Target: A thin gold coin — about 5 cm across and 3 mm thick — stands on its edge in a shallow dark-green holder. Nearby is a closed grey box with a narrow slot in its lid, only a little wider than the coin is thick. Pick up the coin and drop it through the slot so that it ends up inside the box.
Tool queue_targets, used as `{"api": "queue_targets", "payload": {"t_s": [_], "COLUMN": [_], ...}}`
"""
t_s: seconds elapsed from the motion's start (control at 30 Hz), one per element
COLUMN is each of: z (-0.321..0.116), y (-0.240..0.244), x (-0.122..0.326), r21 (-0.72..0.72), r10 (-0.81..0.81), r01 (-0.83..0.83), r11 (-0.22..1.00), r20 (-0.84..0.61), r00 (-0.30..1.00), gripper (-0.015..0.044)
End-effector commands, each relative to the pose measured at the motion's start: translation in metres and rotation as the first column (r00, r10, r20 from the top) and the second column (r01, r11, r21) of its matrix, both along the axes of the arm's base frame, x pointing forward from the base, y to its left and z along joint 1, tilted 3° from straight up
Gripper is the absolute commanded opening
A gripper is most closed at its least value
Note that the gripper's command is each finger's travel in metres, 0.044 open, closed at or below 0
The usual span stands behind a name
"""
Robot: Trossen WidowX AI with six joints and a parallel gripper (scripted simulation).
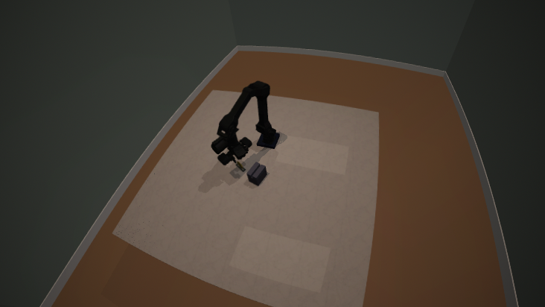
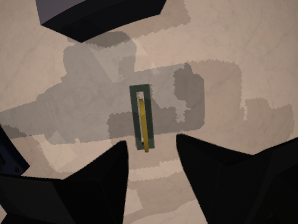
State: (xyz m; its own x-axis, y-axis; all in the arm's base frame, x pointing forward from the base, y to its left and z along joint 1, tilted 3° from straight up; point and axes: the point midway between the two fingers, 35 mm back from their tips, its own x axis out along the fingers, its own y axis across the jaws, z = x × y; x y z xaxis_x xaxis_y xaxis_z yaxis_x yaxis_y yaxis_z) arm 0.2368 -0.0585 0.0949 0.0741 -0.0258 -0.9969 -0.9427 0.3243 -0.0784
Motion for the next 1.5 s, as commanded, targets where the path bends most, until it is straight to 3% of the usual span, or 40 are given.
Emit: {"api": "queue_targets", "payload": {"t_s": [0.0, 1.03, 1.2, 1.47], "z": [-0.008, -0.055, -0.055, -0.055], "y": [-0.001, -0.002, -0.002, -0.002], "x": [-0.002, 0.000, 0.000, 0.000], "r21": [-0.003, -0.003, -0.003, -0.003], "r10": [-0.006, -0.006, -0.006, -0.006], "r01": [0.006, 0.006, 0.006, 0.006], "r11": [1.000, 1.000, 1.000, 1.000], "r20": [-0.010, -0.010, -0.010, -0.010], "r00": [1.000, 1.000, 1.000, 1.000], "gripper": [0.0161, 0.0161, 0.0029, 0.0000]}}
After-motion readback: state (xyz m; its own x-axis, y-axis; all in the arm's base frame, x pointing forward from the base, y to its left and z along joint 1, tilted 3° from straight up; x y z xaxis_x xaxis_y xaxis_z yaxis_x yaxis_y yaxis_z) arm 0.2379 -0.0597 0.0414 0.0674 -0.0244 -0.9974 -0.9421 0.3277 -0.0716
